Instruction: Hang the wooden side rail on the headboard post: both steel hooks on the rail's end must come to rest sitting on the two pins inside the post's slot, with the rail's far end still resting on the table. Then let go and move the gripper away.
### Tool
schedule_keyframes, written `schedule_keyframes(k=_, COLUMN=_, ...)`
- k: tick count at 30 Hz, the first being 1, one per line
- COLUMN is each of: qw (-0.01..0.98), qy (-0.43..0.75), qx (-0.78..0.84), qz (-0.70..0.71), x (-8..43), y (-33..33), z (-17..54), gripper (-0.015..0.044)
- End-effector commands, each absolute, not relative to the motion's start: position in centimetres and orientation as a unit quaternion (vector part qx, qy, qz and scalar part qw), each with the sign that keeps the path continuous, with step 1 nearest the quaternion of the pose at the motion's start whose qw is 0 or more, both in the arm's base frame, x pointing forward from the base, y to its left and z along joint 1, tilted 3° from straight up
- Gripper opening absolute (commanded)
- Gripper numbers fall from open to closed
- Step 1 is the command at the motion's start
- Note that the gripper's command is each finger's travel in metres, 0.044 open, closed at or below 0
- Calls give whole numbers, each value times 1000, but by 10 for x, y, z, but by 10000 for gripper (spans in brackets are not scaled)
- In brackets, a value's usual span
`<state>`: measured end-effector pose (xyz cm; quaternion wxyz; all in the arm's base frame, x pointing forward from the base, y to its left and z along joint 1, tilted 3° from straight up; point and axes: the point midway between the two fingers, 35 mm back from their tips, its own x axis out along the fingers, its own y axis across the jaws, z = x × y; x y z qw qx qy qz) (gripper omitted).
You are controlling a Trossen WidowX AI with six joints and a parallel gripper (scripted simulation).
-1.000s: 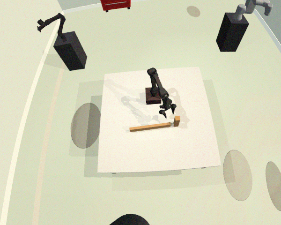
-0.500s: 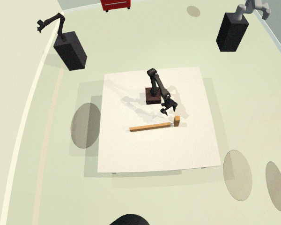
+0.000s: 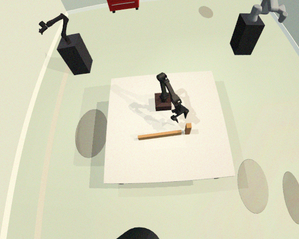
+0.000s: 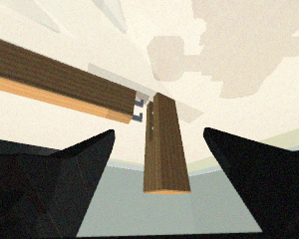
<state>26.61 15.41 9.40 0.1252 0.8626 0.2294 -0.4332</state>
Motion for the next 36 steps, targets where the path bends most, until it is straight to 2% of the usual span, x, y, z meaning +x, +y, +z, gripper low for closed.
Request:
schedule_keyframes(k=1, qw=148, qy=246, qx=857, qz=-428, x=267, y=153, z=92, gripper=440)
schedule_keyframes(k=18, qw=446, qy=437, qx=733, qz=-270, x=283, y=143, z=84, gripper=440)
schedule_keyframes(k=36, qw=697, qy=517, qx=496, qz=3, x=301, y=124, z=83, gripper=440)
